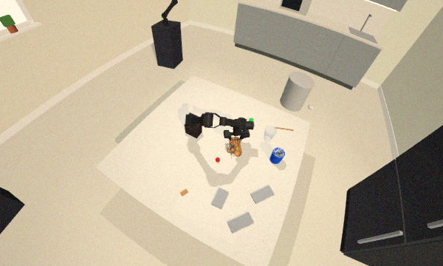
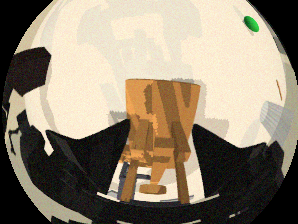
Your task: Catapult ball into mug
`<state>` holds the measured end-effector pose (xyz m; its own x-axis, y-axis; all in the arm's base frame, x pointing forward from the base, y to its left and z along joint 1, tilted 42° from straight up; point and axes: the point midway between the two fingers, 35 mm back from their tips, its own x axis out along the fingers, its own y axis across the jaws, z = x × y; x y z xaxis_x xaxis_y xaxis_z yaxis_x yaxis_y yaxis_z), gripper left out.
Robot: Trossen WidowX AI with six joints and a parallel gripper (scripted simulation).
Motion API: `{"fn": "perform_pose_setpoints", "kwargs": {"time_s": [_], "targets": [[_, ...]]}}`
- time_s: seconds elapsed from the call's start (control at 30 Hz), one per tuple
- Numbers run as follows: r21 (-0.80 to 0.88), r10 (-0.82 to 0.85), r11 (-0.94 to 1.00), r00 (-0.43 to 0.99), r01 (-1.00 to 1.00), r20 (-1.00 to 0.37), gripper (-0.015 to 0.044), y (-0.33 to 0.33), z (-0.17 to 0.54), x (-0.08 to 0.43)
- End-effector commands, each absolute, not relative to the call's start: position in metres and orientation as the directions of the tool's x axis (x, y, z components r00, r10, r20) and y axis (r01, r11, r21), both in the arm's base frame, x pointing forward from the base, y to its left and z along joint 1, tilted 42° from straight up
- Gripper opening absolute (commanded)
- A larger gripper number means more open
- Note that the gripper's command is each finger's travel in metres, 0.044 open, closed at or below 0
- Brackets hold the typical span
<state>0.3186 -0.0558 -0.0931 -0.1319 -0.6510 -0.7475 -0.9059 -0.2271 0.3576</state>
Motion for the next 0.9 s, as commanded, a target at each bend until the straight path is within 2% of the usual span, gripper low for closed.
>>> {"fn": "perform_pose_setpoints", "kwargs": {"time_s": [0.0, 0.1, 0.3, 0.43, 0.63, 0.87], "targets": [[0.356, -0.651, -0.226, -0.132, -0.907, -0.748, 0.023, -0.056, -0.093, 0.319], [0.356, -0.651, -0.226, -0.132, -0.907, -0.748, 0.0151, -0.056, -0.093, 0.319], [0.356, -0.651, -0.226, -0.132, -0.907, -0.748, 0.0111, -0.056, -0.093, 0.319], [0.358, -0.65, -0.228, -0.133, -0.906, -0.749, 0.0006, -0.03, -0.064, 0.324], [0.346, -0.65, -0.211, -0.133, -0.914, -0.748, 0.0, -0.023, -0.056, 0.325], [0.205, -0.65, -0.036, -0.133, -0.978, -0.748, 0.0, -0.023, -0.056, 0.326]]}}
